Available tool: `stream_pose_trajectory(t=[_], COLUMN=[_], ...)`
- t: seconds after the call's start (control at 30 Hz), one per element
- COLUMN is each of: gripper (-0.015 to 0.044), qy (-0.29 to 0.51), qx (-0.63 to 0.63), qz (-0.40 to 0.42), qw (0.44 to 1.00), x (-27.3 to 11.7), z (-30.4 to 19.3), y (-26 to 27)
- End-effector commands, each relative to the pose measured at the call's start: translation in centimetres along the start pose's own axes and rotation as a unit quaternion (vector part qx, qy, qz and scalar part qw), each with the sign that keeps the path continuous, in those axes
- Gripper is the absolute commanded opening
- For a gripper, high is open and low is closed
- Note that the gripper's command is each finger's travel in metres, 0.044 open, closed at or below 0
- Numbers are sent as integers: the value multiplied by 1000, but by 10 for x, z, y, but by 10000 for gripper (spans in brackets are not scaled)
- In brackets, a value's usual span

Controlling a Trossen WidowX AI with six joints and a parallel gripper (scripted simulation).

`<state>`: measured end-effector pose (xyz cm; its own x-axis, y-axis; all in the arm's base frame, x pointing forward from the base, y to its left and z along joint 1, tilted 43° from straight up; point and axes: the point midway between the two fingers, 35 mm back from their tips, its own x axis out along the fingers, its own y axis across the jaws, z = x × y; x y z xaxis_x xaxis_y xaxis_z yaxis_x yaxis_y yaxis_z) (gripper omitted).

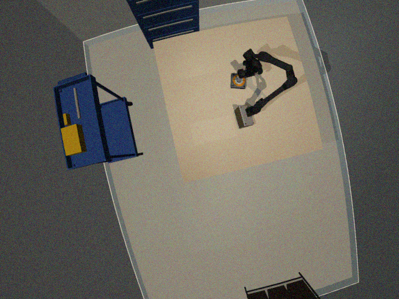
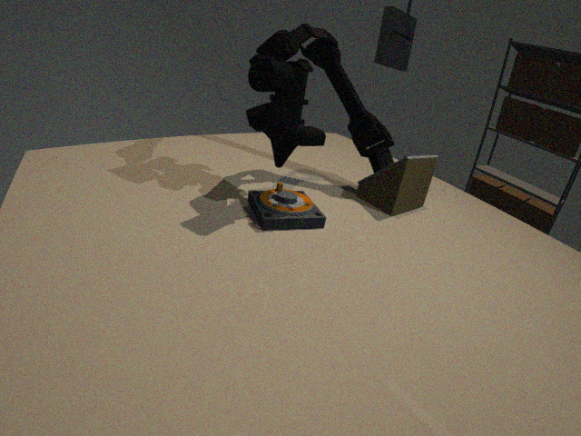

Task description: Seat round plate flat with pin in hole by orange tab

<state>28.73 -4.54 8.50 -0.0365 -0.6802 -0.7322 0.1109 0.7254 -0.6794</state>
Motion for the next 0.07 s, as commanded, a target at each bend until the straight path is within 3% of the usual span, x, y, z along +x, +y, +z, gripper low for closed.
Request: stream_pose_trajectory(t=[0.0, 0.03], gripper=[0, 0], qy=[0, 0], qx=[-2, -2], qz=[0, 0], qw=[1000, 1000], x=[0, 0], z=[0, 0], y=[0, 0])
